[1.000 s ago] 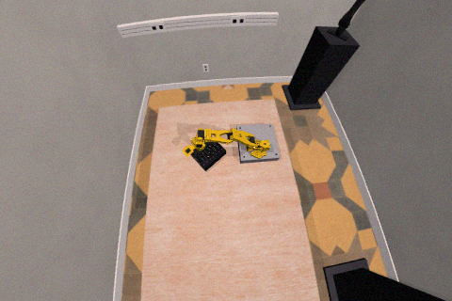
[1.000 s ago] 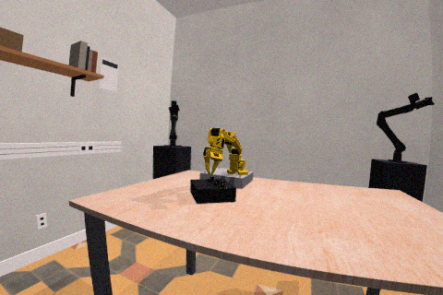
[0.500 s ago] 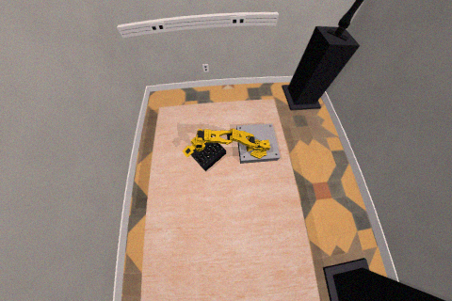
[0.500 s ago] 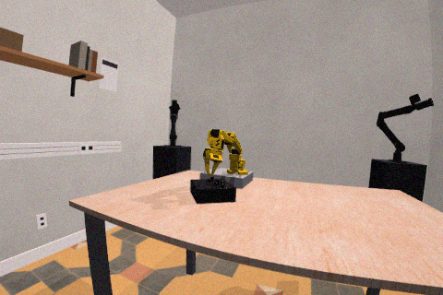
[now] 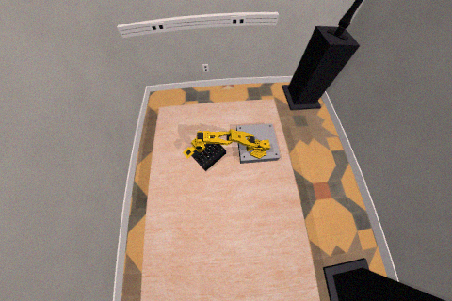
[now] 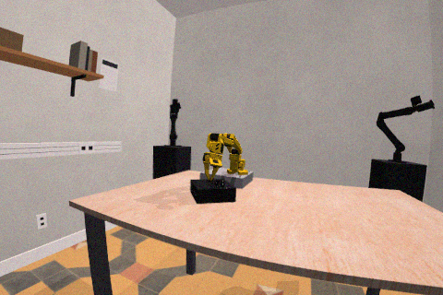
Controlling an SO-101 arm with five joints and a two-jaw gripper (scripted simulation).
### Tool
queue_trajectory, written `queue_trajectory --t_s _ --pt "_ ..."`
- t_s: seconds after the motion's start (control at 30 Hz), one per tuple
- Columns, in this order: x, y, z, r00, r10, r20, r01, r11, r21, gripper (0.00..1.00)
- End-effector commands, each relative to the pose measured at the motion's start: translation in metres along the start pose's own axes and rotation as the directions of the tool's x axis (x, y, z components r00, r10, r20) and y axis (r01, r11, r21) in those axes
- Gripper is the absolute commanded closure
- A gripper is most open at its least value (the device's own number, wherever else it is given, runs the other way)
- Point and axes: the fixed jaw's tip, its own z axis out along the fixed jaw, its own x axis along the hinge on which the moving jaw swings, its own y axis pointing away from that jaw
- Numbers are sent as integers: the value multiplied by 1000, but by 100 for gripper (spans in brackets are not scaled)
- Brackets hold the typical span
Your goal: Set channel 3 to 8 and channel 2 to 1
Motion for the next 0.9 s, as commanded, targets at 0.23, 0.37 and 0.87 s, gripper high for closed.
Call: queue_trajectory --t_s 0.23,0.37,0.87 --pt "-1 2 5 1000 -4 -1 4 1000 -4 100" --pt "-1 2 6 1000 -4 -2 4 1000 -5 100" --pt "1 3 17 1000 -6 -11 6 1000 -13 100"
